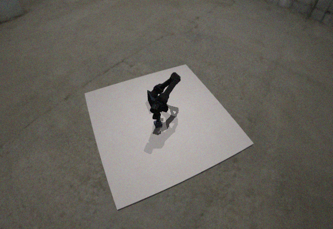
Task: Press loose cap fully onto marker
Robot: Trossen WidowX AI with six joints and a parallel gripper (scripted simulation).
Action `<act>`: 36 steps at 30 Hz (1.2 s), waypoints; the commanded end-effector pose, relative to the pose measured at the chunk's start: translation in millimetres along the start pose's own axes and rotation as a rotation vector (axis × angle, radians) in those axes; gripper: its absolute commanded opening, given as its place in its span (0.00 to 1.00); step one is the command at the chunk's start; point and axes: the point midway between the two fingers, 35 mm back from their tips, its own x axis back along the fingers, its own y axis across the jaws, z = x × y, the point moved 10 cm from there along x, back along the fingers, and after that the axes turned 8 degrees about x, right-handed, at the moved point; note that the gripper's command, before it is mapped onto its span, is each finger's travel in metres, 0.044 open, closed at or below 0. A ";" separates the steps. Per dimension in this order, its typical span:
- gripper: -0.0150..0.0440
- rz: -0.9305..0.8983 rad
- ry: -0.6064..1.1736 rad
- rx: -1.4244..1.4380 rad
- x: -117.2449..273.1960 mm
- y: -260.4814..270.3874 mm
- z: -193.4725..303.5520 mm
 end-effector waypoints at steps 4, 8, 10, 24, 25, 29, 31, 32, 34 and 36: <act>0.25 -0.006 0.001 -0.006 -12.1 0.2 1.1; 0.25 -0.006 0.001 -0.006 -18.6 -0.1 1.1; 0.25 -0.006 0.001 -0.006 -21.9 -0.2 1.1; 0.25 -0.006 0.000 -0.006 -44.5 0.4 1.1; 0.25 -0.007 -0.001 -0.006 -46.0 0.4 1.1; 0.25 -0.007 -0.001 -0.006 -52.2 0.9 0.9; 0.25 -0.007 -0.002 -0.006 -55.0 1.2 0.9; 0.25 -0.007 -0.002 -0.006 -55.7 1.3 0.9; 0.25 -0.007 -0.002 -0.006 -56.0 1.3 0.9; 0.25 -0.007 -0.002 -0.006 -56.0 1.3 0.9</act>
